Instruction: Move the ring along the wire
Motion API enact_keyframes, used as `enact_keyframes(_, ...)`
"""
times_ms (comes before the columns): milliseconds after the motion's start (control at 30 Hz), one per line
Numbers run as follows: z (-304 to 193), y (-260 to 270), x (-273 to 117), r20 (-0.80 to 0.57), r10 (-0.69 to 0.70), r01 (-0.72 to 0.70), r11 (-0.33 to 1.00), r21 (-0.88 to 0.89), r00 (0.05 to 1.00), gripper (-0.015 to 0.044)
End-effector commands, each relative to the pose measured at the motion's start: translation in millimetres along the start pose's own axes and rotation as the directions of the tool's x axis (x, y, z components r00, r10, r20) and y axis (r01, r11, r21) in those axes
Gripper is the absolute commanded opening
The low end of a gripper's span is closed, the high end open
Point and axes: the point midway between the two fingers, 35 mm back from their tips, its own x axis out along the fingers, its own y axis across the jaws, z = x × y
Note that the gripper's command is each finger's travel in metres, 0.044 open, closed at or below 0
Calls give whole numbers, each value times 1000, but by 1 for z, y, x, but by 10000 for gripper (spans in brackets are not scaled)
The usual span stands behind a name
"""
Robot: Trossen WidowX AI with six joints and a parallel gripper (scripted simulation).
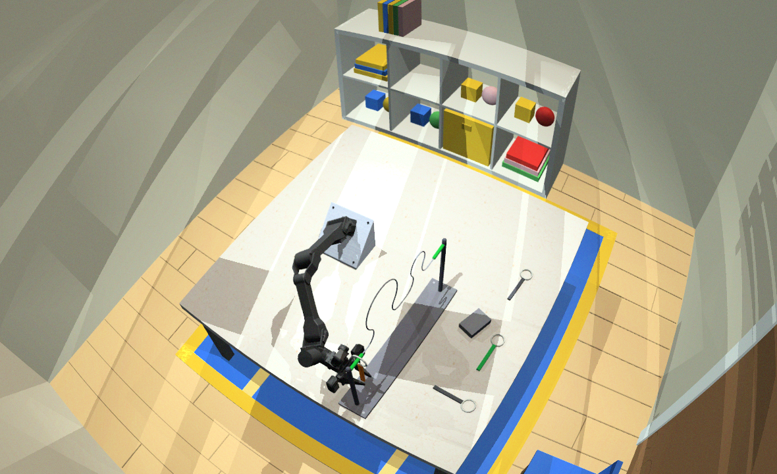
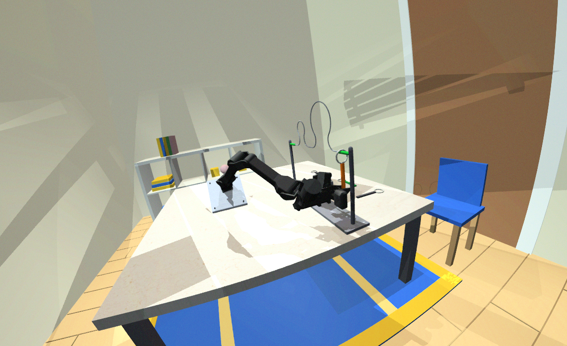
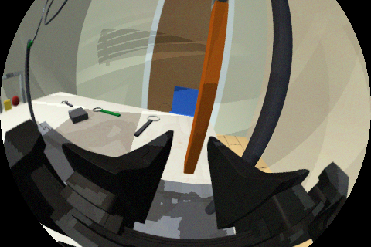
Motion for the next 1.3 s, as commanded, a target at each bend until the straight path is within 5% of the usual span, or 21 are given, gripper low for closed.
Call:
enact_keyframes(0, -1, 0, 8, -1, -2, 2, 1000, -4, 1000, 160)
enact_keyframes(1100, -1, 0, 9, -1, -2, 2, 1000, -4, 1000, 160)
enact_keyframes(1267, -1, 1, 8, 1, 1, -1, 1000, 0, 1000, 29)
